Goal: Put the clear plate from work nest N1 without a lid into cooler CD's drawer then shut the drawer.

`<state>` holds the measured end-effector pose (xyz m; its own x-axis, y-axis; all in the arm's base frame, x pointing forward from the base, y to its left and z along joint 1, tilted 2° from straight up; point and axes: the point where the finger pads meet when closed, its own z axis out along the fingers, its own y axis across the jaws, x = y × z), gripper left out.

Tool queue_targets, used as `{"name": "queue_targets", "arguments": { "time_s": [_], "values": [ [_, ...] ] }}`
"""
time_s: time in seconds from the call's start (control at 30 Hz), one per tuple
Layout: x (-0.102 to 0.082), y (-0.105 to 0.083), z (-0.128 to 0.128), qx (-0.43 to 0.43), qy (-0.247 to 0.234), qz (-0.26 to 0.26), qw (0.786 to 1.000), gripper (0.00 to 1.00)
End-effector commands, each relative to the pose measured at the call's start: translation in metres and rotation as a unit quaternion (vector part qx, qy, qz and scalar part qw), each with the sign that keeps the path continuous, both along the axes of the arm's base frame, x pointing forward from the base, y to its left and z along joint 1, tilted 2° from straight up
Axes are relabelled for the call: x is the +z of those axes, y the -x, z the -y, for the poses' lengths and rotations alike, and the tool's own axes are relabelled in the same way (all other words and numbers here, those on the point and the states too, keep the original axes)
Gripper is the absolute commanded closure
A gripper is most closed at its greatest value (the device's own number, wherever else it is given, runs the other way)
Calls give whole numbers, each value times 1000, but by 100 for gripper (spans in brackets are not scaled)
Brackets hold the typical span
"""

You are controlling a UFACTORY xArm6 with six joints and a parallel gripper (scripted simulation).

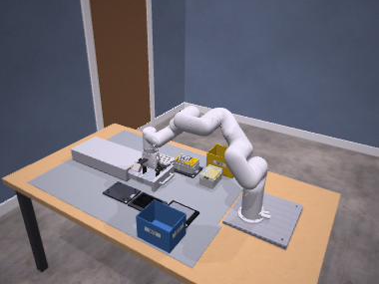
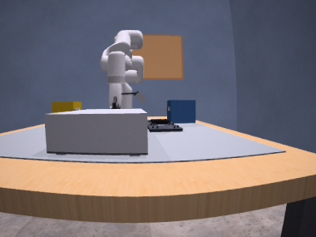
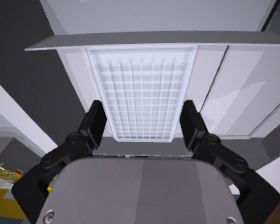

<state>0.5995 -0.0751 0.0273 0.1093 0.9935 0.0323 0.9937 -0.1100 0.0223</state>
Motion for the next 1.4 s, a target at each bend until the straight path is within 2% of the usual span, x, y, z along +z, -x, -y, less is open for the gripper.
{"name": "queue_targets", "arguments": {
  "time_s": [0.0,0.57,1.37],
  "values": [
    [2,-2,0,0,0,3,1000,0],
    [2,-2,0,0,0,3,1000,0],
    [39,-1,1,0,0,3,1000,0]
  ]
}}
